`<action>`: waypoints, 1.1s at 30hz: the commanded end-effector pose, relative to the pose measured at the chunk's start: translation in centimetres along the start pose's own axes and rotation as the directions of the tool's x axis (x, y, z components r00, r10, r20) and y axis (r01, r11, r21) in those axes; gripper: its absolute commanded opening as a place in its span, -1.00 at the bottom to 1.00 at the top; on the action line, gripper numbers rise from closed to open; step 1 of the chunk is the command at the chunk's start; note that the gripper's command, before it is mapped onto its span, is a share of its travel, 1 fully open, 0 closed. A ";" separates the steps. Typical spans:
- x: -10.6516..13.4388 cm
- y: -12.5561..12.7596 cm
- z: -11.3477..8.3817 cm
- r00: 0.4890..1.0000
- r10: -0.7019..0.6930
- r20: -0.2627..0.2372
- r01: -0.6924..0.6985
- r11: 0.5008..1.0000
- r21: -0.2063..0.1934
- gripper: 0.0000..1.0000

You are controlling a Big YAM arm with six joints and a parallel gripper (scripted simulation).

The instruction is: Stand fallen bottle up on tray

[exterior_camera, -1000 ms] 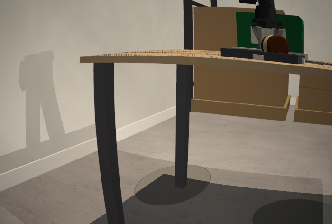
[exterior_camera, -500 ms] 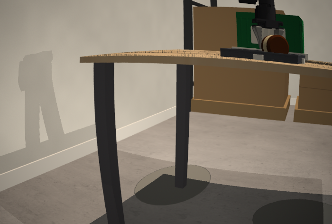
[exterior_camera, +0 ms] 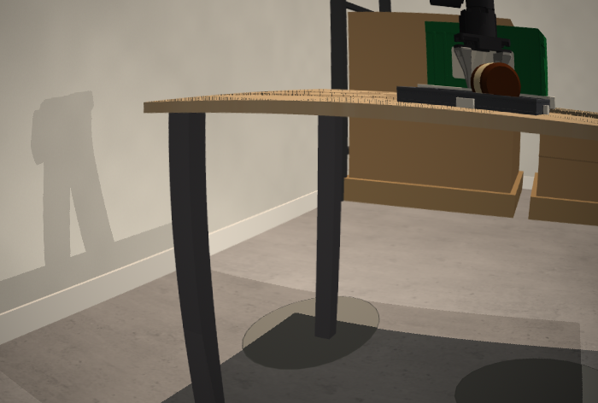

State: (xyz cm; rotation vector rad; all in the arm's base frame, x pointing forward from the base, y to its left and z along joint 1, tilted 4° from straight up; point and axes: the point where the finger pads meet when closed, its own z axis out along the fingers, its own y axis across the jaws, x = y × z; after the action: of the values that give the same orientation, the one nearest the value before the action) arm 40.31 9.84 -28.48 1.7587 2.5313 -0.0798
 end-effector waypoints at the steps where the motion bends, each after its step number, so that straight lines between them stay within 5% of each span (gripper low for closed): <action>1: -0.3 0.1 1.0 1.000 -0.005 -0.003 0.005 1.000 0.001 0.21; 9: -0.3 0.1 1.0 1.000 -0.005 -0.003 0.005 1.000 0.001 0.21; 10: -0.3 0.1 1.0 1.000 -0.005 -0.003 0.005 1.000 0.001 -1.00; 33: 0.0 -0.1 1.0 1.000 -0.003 -0.003 0.003 1.000 0.007 -1.00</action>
State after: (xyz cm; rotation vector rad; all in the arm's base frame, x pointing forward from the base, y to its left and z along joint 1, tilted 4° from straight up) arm 40.37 9.81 -28.49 1.7577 2.5320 -0.0777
